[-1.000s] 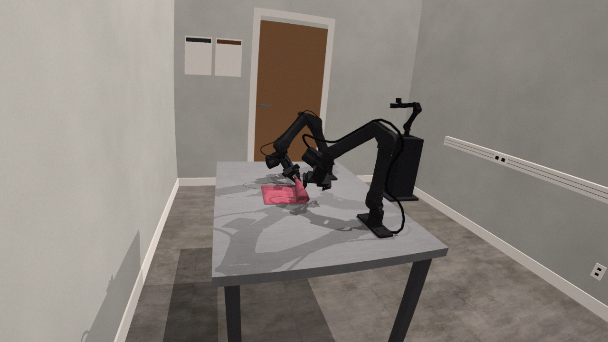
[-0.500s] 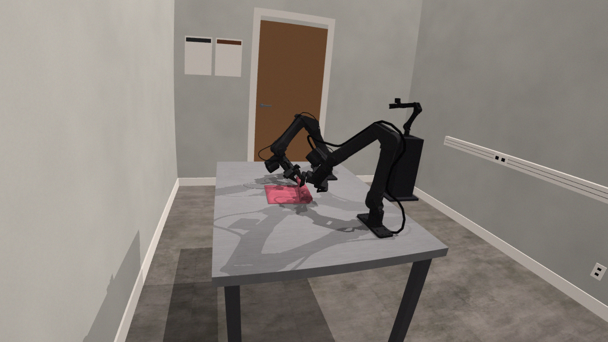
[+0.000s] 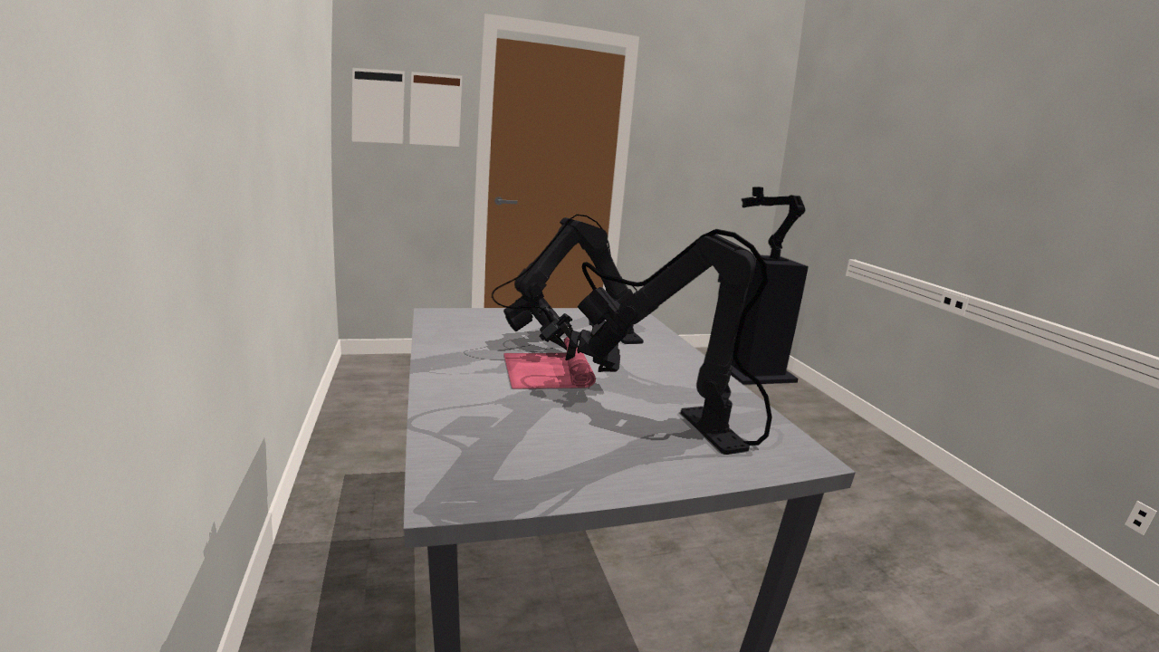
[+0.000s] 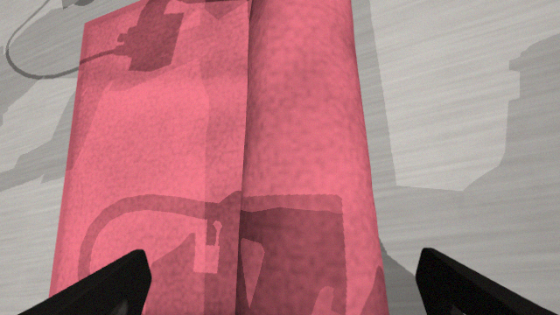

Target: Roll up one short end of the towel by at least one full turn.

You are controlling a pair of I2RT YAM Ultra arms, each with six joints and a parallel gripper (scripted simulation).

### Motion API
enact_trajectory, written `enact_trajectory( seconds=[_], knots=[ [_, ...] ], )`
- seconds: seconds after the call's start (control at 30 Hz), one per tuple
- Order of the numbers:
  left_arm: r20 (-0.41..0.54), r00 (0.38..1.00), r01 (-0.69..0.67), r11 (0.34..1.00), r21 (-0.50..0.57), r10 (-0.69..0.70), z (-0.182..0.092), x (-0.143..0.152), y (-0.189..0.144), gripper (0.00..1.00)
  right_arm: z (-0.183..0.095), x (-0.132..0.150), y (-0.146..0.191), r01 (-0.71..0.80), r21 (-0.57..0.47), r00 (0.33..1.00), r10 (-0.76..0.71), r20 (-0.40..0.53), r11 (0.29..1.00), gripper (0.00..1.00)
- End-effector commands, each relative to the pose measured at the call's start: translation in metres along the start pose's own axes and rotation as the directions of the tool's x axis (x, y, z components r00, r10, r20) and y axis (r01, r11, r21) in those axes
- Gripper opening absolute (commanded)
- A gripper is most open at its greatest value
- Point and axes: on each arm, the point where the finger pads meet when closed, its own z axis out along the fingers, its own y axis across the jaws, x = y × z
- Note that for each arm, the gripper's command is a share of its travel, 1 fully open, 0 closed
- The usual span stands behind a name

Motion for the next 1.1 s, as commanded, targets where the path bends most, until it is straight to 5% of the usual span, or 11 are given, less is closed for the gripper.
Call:
enact_trajectory(
  seconds=[0.0, 0.43, 0.9, 1.07],
  knots=[
    [0.031, 0.999, -0.012, 1.0, -0.013, 0.012, 0.014, 0.003, -0.003, 0.98, -0.004, -0.006, -0.003, 0.017, 0.0, 1.0, -0.017, 0.022, 1.0, 0.23],
    [0.031, 0.999, -0.011, 1.0, -0.014, 0.011, 0.03, 0.002, -0.004, 0.98, -0.004, -0.006, -0.003, 0.017, 0.0, 1.0, -0.017, 0.022, 1.0, 0.23],
    [0.031, 0.999, -0.011, 1.0, -0.014, 0.011, 0.03, 0.002, -0.004, 0.47, -0.004, -0.006, -0.003, 0.017, 0.0, 1.0, -0.017, 0.022, 1.0, 0.23],
    [0.031, 0.999, -0.011, 1.0, -0.014, 0.011, 0.03, 0.002, -0.004, 0.41, -0.004, -0.006, -0.003, 0.017, 0.0, 1.0, -0.017, 0.022, 1.0, 0.23]
  ],
)
